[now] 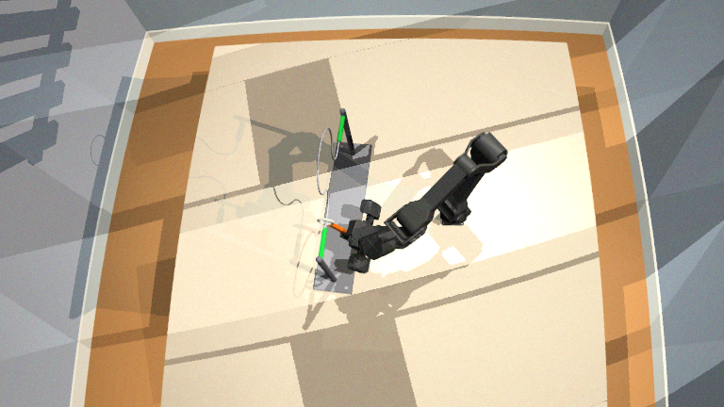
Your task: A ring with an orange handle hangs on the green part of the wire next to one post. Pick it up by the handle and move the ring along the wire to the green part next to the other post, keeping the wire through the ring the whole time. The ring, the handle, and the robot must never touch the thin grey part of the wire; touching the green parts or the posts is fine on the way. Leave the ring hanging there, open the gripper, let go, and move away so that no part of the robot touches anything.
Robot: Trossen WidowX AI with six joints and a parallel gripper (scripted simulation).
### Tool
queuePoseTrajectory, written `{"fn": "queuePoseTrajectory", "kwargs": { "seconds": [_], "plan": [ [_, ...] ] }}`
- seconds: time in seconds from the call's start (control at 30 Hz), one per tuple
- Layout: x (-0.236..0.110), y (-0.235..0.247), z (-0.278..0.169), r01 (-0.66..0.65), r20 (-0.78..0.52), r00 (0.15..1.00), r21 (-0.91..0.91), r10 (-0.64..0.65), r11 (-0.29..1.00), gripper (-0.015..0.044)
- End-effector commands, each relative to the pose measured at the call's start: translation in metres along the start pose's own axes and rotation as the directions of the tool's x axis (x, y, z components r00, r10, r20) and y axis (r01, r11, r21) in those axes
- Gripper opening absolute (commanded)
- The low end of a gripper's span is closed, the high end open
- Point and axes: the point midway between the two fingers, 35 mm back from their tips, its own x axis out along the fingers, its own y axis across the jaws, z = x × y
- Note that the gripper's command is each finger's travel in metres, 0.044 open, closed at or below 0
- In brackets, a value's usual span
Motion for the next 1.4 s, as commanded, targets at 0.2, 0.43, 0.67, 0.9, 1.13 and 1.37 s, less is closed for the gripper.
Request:
{"fn": "queuePoseTrajectory", "kwargs": {
  "seconds": [0.2,0.43,0.67,0.9,1.13,1.37],
  "plan": [
    [-0.001,0.011,0.003,-0.001,0.012,1.000,0.012,0.001,1.000,-0.0150],
    [-0.002,0.018,0.002,-0.001,0.016,1.000,0.012,0.001,1.000,-0.0150],
    [-0.003,0.025,0.002,0.000,0.019,1.000,0.012,0.000,1.000,-0.0150],
    [-0.004,0.032,0.002,0.001,0.022,1.000,0.013,-0.001,1.000,-0.0150],
    [-0.004,0.039,0.002,0.002,0.025,1.000,0.013,-0.002,1.000,-0.0150],
    [-0.003,0.041,-0.001,0.002,0.026,1.000,0.013,-0.002,1.000,-0.0150]
  ]
}}
